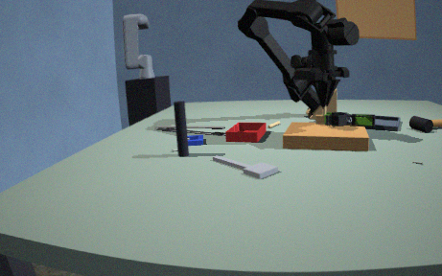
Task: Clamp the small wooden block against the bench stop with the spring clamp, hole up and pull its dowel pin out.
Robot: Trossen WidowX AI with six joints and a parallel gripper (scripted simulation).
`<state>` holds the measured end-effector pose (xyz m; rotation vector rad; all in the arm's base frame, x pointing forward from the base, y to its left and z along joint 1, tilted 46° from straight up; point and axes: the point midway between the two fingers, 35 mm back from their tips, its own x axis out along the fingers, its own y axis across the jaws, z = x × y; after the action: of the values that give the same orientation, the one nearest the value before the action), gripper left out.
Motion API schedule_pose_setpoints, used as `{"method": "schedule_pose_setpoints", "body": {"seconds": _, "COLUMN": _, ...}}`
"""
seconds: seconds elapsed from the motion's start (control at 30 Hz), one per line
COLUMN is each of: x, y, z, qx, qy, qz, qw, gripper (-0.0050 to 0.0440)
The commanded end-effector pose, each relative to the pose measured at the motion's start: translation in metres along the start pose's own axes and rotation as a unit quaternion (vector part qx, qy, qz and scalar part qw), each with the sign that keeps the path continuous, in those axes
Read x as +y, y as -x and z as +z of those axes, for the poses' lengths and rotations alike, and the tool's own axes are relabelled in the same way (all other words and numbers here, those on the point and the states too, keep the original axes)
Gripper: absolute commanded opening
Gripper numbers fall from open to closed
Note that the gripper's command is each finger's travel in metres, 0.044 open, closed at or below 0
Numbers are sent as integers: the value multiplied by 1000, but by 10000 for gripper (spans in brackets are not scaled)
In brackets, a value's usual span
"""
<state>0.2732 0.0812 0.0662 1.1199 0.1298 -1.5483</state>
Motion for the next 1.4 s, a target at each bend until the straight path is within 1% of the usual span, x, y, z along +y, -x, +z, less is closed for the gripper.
{"method": "schedule_pose_setpoints", "body": {"seconds": 0.0, "x": 0, "y": 0, "z": 0, "qx": 0, "qy": 43, "qz": -1, "qw": 999, "gripper": 0}}
{"method": "schedule_pose_setpoints", "body": {"seconds": 0.23, "x": 0, "y": 1, "z": 0, "qx": 0, "qy": 125, "qz": -1, "qw": 992, "gripper": 0}}
{"method": "schedule_pose_setpoints", "body": {"seconds": 1.37, "x": 0, "y": 5, "z": 0, "qx": 0, "qy": 127, "qz": -1, "qw": 992, "gripper": 0}}
